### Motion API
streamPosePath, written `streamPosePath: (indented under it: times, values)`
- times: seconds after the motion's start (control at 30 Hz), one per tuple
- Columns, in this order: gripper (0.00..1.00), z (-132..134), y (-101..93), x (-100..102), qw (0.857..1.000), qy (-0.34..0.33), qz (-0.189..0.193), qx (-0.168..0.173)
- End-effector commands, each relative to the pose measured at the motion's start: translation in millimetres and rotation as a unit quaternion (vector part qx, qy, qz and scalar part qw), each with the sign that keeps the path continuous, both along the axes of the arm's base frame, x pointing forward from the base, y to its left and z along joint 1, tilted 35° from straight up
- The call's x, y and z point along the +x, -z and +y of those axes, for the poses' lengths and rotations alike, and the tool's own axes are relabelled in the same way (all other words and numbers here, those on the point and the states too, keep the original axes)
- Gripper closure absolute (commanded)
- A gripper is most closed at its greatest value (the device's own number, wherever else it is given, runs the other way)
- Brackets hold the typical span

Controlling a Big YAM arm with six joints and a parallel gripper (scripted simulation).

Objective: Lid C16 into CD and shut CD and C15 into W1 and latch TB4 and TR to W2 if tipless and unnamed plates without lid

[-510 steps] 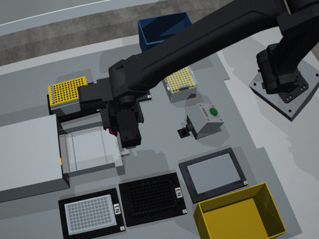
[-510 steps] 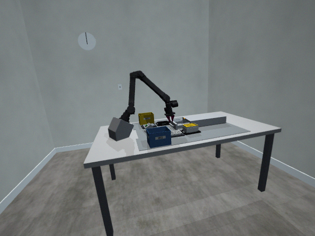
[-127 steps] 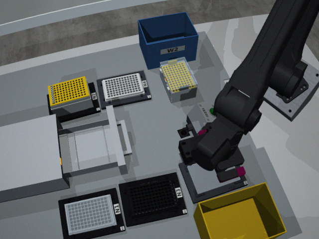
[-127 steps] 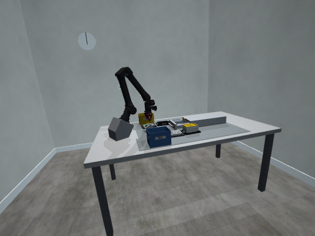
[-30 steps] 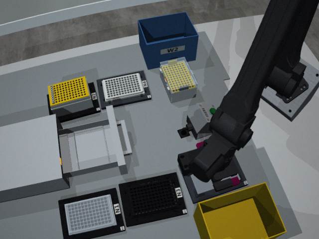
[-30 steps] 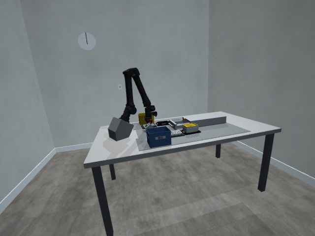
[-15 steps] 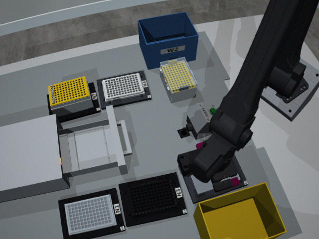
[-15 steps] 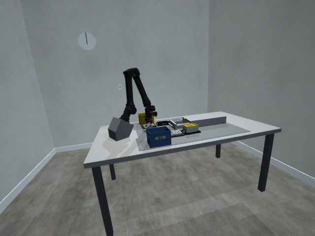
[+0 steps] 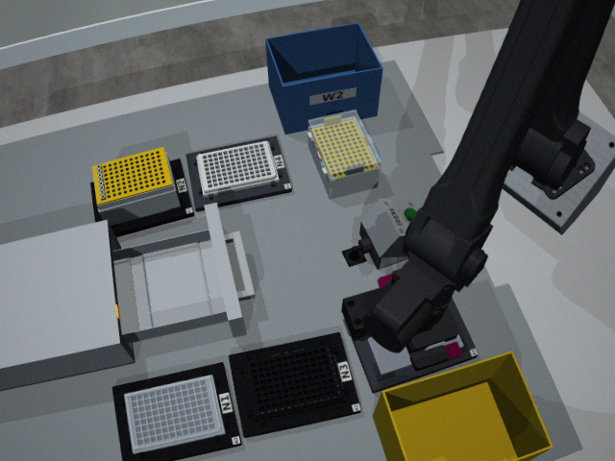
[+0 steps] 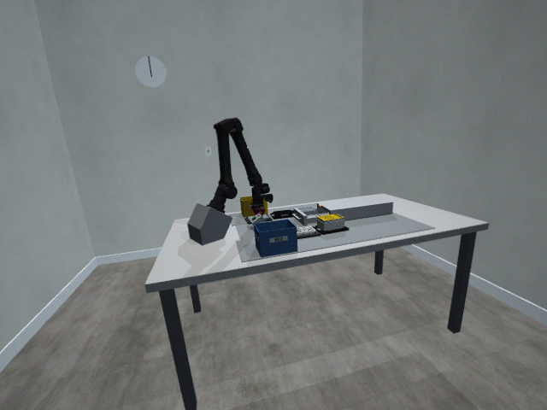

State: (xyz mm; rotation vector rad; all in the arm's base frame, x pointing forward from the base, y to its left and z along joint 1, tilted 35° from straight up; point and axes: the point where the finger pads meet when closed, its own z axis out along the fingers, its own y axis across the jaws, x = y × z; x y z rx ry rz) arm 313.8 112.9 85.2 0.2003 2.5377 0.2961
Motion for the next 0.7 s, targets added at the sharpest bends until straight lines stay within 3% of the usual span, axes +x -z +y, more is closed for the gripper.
streamPosePath:
  times: [0.0, 0.47, 0.5, 0.67]
  values:
    - [0.0, -2.9, 5.0, -0.1, 1.0, 0.001, 0.005, -0.004]
    - [0.0, -2.9, 5.0, -0.1, 1.0, 0.001, 0.005, -0.004]
    - [1.0, -2.9, 5.0, -0.1, 1.0, 0.001, 0.005, -0.004]
    - [1.0, -1.6, 3.6, 0.7, 1.0, 0.0, 0.004, -0.003]
